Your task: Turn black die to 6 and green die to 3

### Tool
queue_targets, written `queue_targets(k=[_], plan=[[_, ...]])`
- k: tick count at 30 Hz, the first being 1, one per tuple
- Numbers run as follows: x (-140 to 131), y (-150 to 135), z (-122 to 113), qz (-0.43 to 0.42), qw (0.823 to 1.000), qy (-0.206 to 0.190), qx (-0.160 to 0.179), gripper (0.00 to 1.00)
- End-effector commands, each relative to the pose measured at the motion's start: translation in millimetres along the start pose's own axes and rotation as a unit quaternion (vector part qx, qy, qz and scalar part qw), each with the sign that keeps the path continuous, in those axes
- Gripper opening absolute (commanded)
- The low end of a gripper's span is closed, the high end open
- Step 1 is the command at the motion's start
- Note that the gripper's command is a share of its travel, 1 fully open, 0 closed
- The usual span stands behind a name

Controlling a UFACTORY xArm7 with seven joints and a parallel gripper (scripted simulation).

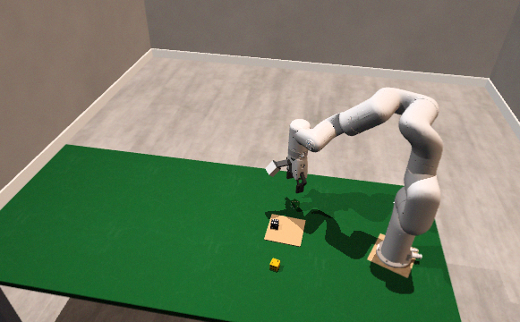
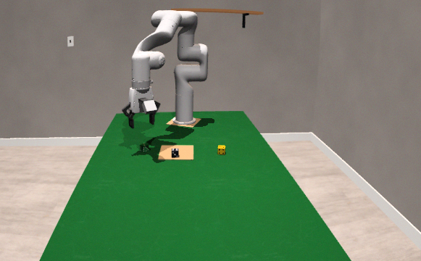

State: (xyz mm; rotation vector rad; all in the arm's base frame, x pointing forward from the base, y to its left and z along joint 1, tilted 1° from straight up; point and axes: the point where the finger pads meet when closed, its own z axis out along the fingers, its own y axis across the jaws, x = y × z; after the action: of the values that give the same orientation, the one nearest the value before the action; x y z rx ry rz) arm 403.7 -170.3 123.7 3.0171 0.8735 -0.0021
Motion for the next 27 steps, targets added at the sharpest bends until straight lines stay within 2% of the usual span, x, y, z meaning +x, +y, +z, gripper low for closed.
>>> queue_targets(k=[1,6,7,14,19,22,23,24,27], plan=[[0.4,0.4,0.0,-0.084,0.996,0.006,0.003,1.00],[0.1,0.0,0.8,-0.125,0.992,0.006,0.003,1.00],[-0.1,-0.4,1.6,-0.166,0.986,0.006,0.002,1.00],[-0.6,-1.2,3.1,-0.248,0.969,0.006,0.002,1.00],[-1.1,-1.9,4.6,-0.324,0.946,0.006,0.001,1.00],[-1.1,-2.0,4.7,-0.328,0.945,0.006,0.001,1.00],[-1.3,-2.4,5.5,-0.367,0.930,0.006,0.001,1.00],[-1.4,-2.6,5.8,-0.384,0.923,0.006,0.001,1.00],[-1.6,-2.8,6.3,-0.405,0.914,0.007,0.001,1.00]])
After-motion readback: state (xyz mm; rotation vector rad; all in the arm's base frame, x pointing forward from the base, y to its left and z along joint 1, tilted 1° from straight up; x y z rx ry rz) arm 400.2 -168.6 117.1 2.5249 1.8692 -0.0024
